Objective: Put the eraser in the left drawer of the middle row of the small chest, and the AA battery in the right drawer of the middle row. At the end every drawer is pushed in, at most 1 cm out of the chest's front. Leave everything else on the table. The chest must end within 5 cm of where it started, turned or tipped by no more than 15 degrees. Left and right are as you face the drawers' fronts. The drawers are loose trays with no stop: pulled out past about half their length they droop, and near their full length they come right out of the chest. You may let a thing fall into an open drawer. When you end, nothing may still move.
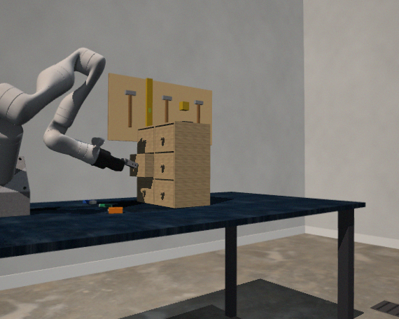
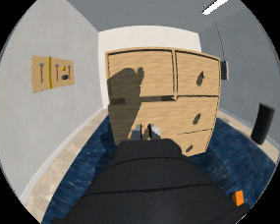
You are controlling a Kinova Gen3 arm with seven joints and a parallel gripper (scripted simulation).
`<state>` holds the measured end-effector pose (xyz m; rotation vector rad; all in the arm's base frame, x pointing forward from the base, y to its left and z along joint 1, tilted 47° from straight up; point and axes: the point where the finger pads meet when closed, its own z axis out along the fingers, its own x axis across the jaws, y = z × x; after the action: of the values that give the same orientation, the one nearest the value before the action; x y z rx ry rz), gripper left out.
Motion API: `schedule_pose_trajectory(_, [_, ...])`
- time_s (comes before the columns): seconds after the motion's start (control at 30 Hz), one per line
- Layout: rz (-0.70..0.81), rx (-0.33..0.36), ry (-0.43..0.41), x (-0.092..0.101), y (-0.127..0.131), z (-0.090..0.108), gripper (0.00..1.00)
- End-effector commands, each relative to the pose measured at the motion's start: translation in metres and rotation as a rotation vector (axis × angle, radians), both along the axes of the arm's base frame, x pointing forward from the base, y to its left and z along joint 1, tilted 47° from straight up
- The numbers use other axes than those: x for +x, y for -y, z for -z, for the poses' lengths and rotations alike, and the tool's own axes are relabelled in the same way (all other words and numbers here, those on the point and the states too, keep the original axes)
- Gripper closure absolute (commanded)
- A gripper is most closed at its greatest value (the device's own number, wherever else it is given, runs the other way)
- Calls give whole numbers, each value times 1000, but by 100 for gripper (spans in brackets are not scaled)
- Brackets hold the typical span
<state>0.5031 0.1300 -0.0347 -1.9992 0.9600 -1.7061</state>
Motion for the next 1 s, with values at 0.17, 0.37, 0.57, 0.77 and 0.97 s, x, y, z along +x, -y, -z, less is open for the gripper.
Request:
schedule_pose_trajectory(0.17, [-5, -1, -1, -9, -1, 0, 63])
schedule_pose_trajectory(0.37, [-5, -1, -1, -16, 0, 1, 63])
schedule_pose_trajectory(0.57, [-5, -1, -1, -20, 0, 1, 63])
schedule_pose_trajectory(0.77, [-5, -1, -1, -23, 0, 1, 63])
schedule_pose_trajectory(0.97, [-5, -1, -1, -25, 0, 1, 63])
